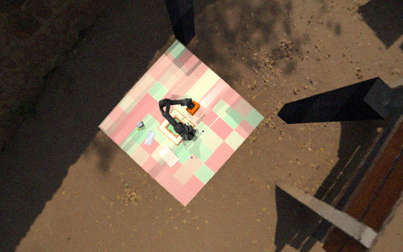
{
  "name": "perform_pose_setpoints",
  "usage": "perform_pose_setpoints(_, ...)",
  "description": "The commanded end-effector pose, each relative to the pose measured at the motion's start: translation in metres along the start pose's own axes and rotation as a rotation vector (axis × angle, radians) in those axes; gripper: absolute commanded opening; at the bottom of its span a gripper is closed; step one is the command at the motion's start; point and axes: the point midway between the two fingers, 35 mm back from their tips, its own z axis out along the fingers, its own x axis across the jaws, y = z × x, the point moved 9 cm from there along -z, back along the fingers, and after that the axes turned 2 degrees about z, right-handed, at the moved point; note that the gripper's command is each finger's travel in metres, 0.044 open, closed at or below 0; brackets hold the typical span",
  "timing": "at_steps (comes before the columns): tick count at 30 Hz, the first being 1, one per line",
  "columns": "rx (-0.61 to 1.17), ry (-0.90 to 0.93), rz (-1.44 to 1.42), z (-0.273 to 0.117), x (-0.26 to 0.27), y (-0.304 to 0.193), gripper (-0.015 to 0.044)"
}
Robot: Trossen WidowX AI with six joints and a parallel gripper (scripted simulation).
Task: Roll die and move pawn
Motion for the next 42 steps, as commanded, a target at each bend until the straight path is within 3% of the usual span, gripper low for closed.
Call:
perform_pose_setpoints(1,0.002,-0.004,-0.005,0.007,0.000,-0.001,0.0200)
perform_pose_setpoints(20,0.003,-0.006,-0.004,0.035,0.000,-0.001,0.0200)
perform_pose_setpoints(25,0.003,-0.006,-0.004,0.035,0.000,-0.001,0.0069)
perform_pose_setpoints(37,0.003,-0.006,-0.004,0.034,0.000,-0.001,0.0000)
perform_pose_setpoints(42,0.001,-0.002,-0.005,0.007,0.002,0.005,0.0000)
